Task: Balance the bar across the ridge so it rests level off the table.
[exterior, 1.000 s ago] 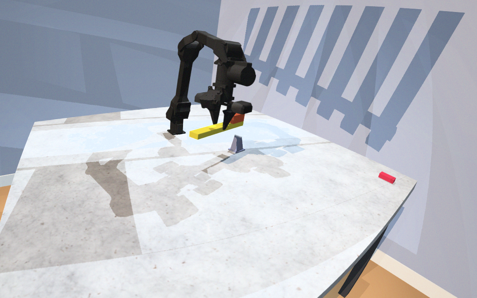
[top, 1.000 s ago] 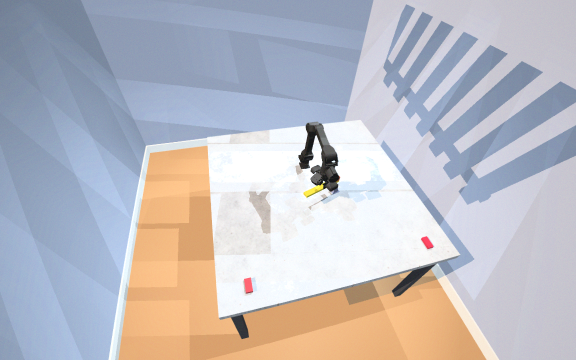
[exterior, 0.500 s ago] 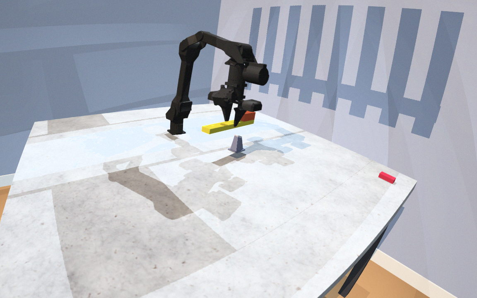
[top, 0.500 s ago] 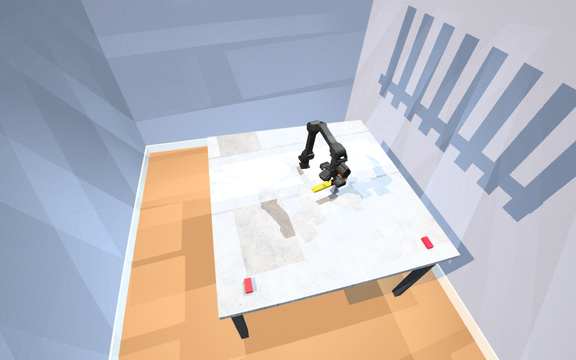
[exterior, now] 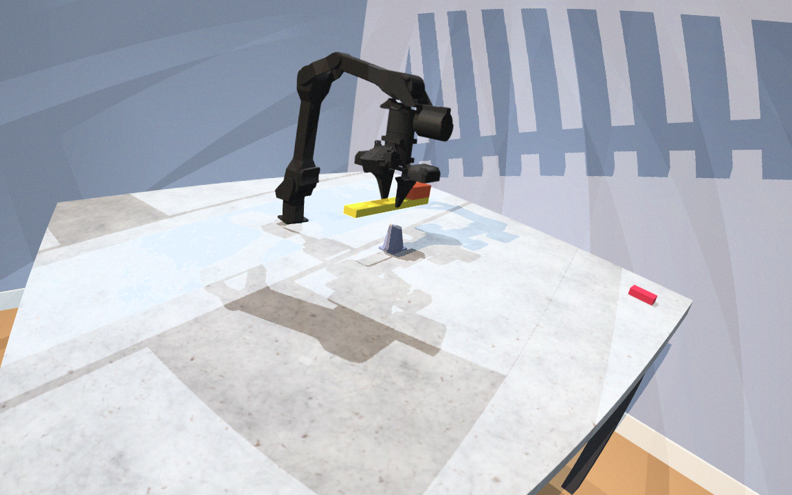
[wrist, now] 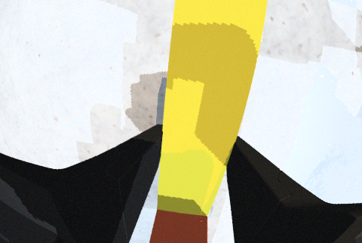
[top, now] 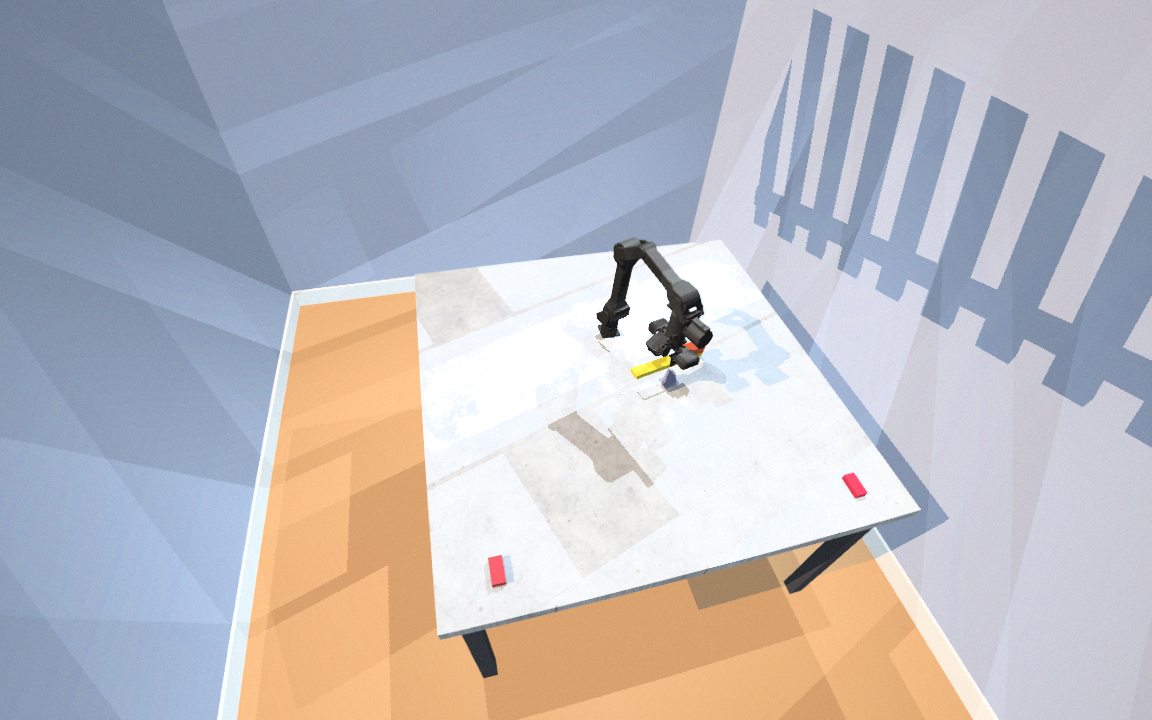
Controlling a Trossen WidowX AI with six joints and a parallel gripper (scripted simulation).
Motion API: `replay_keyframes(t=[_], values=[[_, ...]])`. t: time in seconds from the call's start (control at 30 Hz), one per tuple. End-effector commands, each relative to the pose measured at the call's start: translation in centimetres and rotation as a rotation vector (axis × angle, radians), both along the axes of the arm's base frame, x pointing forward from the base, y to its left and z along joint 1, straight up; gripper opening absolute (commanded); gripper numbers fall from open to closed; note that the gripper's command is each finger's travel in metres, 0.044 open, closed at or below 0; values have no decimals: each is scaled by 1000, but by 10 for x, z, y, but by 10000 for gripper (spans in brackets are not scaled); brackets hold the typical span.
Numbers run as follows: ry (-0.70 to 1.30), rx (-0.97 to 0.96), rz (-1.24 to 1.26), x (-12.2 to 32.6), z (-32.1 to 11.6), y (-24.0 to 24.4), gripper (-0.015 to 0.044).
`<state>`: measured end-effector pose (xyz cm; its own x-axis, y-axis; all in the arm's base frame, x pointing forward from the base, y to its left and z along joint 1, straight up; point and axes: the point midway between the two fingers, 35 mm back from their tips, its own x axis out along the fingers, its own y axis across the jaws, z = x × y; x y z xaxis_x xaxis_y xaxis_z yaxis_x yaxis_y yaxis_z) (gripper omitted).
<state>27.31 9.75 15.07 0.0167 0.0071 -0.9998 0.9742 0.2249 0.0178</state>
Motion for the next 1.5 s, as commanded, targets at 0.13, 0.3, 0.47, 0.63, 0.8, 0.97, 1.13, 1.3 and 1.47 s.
replay_keyframes(t=[0.13,0.3,0.47,0.63,0.8,0.97,1.13,1.3,1.47], values=[[-12,4,-5,0,-8,2,0],[-12,4,-5,0,-17,2,0],[-12,4,-5,0,-25,2,0],[-12,3,-5,0,-33,1,0],[-12,3,-5,0,-37,1,0],[-12,3,-5,0,-37,1,0],[-12,3,-5,0,-37,1,0],[-12,3,-5,0,-37,1,0],[-12,3,-5,0,-38,1,0]])
